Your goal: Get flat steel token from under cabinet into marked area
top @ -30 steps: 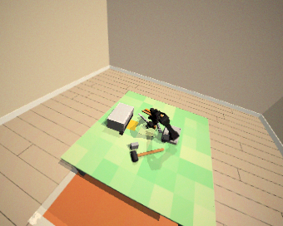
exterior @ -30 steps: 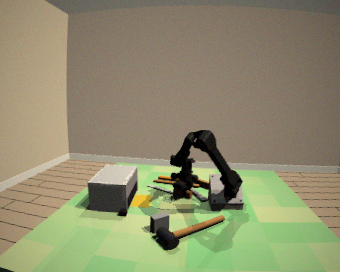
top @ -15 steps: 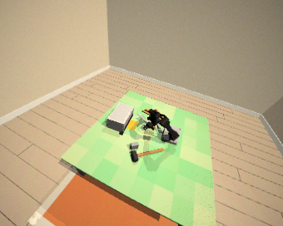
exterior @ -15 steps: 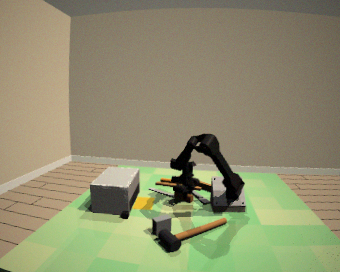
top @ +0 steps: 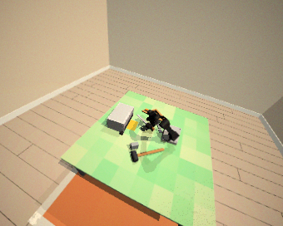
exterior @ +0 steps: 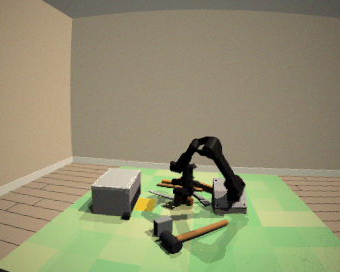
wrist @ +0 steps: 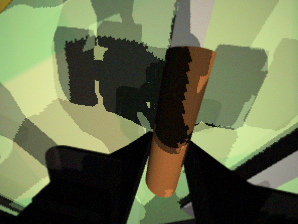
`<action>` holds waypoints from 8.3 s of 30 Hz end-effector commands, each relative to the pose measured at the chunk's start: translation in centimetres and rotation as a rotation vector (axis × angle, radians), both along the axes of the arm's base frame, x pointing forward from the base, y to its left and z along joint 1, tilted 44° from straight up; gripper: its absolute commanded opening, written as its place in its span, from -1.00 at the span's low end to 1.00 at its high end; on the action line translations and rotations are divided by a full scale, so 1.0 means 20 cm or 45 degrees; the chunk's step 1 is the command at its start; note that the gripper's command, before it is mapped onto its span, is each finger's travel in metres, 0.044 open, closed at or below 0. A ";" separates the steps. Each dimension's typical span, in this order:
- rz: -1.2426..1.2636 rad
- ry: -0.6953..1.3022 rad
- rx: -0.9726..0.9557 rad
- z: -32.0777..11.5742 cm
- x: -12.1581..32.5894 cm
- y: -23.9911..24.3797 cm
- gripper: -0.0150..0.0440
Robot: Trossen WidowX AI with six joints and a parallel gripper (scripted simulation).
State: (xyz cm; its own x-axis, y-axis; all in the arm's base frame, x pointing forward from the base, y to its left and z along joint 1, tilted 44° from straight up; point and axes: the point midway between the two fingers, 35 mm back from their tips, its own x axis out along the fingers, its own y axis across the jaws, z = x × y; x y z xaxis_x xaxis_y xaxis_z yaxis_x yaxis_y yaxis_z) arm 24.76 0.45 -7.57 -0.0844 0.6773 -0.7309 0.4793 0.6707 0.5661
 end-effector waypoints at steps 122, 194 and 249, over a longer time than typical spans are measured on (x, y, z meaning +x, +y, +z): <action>-0.008 -0.001 0.014 0.49 -0.05 0.51 -0.49; 0.140 -0.139 0.035 0.67 -0.16 0.69 -0.49; 0.273 -0.272 0.050 0.67 -0.17 0.71 0.07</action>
State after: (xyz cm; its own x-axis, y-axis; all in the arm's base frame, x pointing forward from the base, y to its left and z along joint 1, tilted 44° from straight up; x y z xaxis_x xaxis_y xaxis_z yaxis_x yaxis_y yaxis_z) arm 21.27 14.71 5.84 -0.0760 0.6881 -0.7216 0.1982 0.7197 0.6654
